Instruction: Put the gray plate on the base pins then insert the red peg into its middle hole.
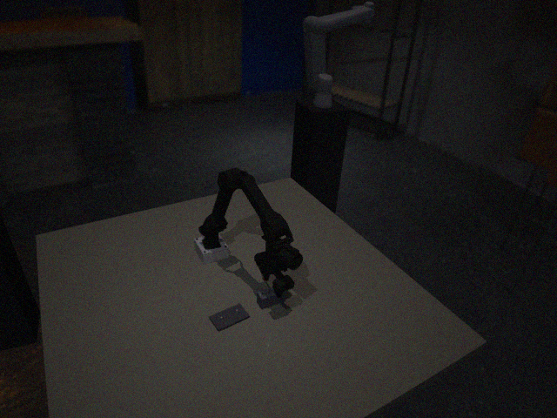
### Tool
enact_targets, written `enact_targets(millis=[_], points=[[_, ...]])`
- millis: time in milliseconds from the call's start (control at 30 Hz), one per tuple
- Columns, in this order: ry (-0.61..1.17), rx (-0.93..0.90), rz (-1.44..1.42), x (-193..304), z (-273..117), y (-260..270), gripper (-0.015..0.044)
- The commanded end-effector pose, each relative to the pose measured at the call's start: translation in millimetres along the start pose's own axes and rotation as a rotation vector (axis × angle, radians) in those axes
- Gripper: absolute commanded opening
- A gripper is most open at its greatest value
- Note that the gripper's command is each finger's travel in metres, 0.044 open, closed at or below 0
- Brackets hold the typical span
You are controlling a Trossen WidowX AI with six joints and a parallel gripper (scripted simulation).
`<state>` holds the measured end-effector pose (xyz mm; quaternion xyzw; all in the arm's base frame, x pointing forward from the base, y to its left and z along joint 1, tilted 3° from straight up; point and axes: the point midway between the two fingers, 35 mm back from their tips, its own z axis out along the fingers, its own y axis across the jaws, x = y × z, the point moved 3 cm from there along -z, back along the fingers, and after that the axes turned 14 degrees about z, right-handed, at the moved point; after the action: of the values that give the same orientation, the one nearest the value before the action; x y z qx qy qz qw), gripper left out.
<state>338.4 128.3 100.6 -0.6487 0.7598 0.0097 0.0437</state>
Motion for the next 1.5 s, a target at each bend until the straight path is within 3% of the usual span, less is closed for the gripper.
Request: enact_targets(millis=[0, 1100, 1433, 1467], points=[[0.009, -0.004, 0.006, 1.4, 8.8, 1.1, 0.044], [0.009, -0.004, 0.006, 2.5, 59.9, 2.7, 0.044], [0.009, -0.004, 0.006, 2.5, 59.9, 2.7, 0.0177], [0.009, -0.004, 0.006, 2.5, 59.9, 2.7, 0.0171]])
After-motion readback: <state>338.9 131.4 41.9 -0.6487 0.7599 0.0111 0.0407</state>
